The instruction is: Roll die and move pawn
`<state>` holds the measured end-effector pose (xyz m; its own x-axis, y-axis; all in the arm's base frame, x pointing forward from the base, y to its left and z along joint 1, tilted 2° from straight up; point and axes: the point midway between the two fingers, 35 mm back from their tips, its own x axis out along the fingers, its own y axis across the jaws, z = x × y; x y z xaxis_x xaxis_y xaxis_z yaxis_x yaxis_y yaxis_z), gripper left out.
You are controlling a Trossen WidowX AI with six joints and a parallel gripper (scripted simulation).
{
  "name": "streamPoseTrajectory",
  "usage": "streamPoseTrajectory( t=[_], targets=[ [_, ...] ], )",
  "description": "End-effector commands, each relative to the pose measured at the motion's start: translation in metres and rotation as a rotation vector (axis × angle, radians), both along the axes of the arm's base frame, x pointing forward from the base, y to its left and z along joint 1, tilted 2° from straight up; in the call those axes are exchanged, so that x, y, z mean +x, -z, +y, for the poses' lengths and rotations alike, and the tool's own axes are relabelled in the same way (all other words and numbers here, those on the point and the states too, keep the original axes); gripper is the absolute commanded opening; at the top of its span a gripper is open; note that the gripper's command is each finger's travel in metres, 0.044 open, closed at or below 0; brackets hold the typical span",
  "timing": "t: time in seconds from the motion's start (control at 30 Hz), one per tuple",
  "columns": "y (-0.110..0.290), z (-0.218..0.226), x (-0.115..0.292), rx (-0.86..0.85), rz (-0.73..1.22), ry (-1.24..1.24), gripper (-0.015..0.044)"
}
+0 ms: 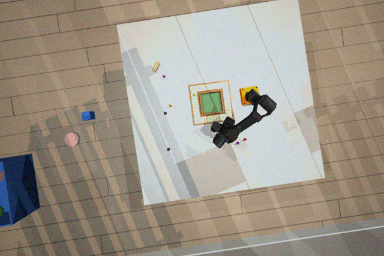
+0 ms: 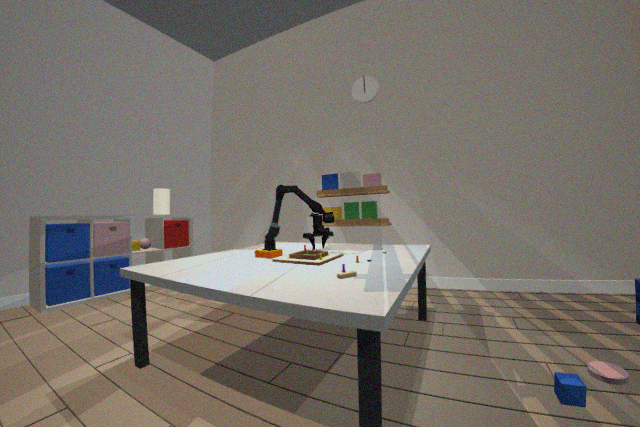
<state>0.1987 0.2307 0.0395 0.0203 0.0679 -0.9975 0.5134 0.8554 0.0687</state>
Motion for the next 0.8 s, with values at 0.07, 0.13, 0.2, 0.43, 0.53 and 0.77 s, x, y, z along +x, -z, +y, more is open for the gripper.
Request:
streamPoseTrajectory(
  t=[0.07,0.13,0.2,0.43,0.53,0.77],
  targets=[
    [0.012,-0.002,-0.003,-0.007,0.011,0.005,0.0275],
    [0.015,-0.002,-0.003,-0.007,0.011,0.005,0.0275],
    [0.018,-0.001,-0.003,-0.007,0.011,0.005,0.0275],
    [0.019,-0.001,-0.003,-0.007,0.011,0.005,0.0144],
    [0.019,-0.001,-0.003,-0.007,0.011,0.005,0.0124],
    [0.019,-0.001,-0.003,-0.007,0.011,0.005,0.0057]
  ],
)
